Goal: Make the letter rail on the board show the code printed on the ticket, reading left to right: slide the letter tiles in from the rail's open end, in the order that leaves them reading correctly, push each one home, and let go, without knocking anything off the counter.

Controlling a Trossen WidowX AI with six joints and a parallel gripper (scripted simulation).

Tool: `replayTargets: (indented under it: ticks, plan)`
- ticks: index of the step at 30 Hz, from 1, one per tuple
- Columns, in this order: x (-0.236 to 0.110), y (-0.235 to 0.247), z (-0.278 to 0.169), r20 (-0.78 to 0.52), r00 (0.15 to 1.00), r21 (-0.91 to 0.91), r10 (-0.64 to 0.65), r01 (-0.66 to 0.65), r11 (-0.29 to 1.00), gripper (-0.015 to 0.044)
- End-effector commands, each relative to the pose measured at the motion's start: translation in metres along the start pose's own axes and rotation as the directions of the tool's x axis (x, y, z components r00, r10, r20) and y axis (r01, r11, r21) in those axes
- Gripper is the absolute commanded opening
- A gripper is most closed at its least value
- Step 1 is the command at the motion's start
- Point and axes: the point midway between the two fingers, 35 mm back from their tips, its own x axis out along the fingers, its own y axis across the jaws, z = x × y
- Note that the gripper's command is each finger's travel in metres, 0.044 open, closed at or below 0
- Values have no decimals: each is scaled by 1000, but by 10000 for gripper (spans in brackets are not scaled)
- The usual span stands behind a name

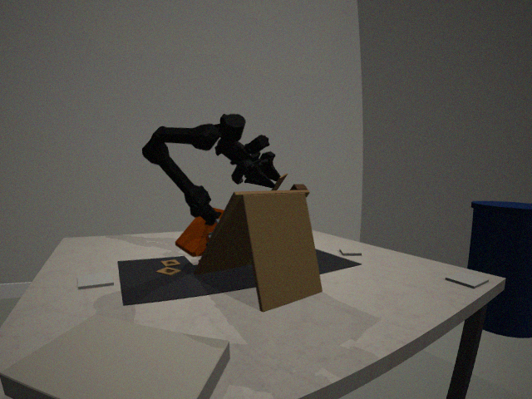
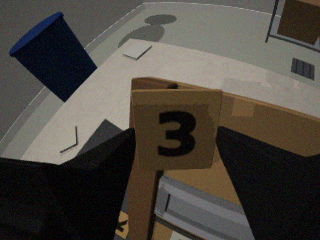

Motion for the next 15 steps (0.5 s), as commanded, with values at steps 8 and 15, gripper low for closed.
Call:
replayTargets:
  ticks: [8,15]
  plan:
    - [-30,-61,-23,39,995,23,-97,96,995,0]
    - [-50,-100,-44,44,983,44,-181,179,983,0]
